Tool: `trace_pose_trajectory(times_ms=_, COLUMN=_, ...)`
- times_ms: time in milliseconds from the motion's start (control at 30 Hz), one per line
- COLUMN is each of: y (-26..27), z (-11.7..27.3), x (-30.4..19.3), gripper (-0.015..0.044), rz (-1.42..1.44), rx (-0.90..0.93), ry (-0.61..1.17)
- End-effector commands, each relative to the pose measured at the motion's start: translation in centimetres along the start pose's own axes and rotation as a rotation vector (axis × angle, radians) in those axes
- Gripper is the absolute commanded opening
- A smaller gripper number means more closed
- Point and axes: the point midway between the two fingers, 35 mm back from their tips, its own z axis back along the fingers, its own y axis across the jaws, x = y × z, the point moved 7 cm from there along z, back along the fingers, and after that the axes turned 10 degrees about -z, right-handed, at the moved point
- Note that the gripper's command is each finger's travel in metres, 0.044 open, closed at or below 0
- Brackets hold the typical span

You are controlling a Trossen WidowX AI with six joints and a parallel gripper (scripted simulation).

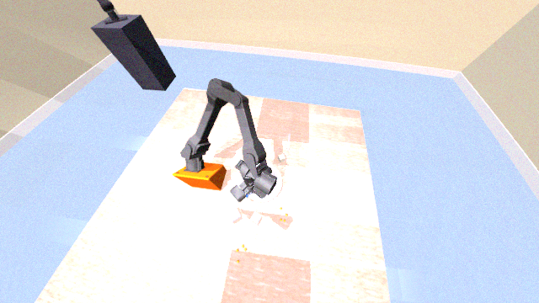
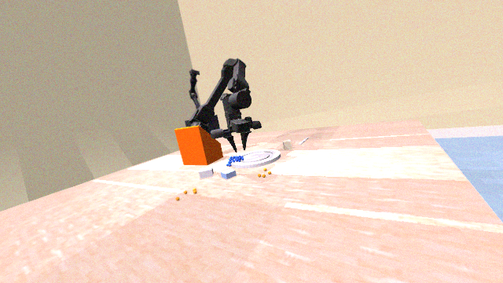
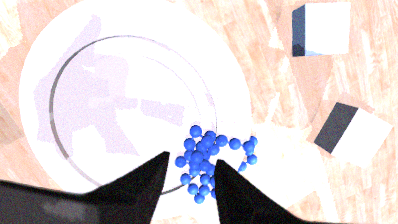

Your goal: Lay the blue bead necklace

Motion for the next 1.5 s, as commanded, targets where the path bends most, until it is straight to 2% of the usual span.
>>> trace_pose_trajectory(times_ms=0, y=-1.8, z=0.4, x=0.6, gripper=0.0120, rz=0.768, rx=-0.008, ry=0.001)
trace_pose_trajectory(times_ms=567, y=-3.2, z=0.7, x=0.9, gripper=0.0120, rz=1.495, rx=-0.006, ry=0.005)
trace_pose_trajectory(times_ms=1267, y=-3.2, z=0.7, x=0.9, gripper=0.0120, rz=1.502, rx=-0.006, ry=0.005)
trace_pose_trajectory(times_ms=1467, y=-3.2, z=-0.9, x=0.9, gripper=0.0120, rz=1.502, rx=-0.005, ry=0.005)
